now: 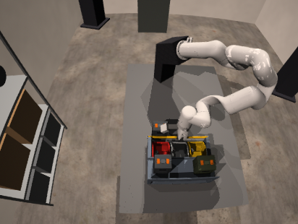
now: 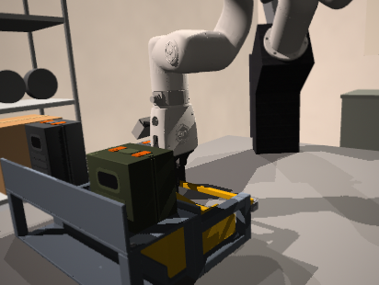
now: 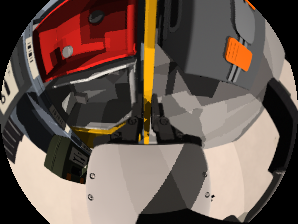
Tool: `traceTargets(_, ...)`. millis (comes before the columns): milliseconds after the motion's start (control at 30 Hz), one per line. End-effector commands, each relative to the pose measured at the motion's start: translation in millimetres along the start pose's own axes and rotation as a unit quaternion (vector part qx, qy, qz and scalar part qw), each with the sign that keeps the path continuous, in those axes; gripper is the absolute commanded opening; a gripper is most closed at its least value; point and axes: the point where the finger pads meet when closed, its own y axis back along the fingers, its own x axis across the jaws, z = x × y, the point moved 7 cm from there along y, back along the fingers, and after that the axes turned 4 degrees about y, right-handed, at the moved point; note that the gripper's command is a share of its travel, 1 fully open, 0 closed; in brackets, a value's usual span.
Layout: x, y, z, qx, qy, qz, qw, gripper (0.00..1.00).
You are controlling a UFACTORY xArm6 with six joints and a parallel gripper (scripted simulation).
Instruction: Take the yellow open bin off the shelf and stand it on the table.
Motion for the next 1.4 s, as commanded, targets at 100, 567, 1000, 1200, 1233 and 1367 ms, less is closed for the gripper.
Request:
traceTargets(100, -0.6, 3.6, -0.3, 0.001, 0.000, -0.001, 1.000, 0.00)
traceTargets(567, -0.6, 18.5, -0.3, 0.001, 0.000, -0.001, 1.000, 0.00)
traceTargets(1000, -0.5, 62.3, -0.2, 0.001, 0.000, -0.001, 1.000, 0.00)
traceTargets(1200, -0.5, 73.3, -0.2, 0.001, 0.000, -0.001, 1.000, 0.00)
traceTargets(1233, -0.5, 73.3, -0.2, 0.001, 0.000, -0.001, 1.000, 0.00)
traceTargets(1367, -0.5, 73.3, -0.2, 0.001, 0.000, -0.001, 1.000, 0.00)
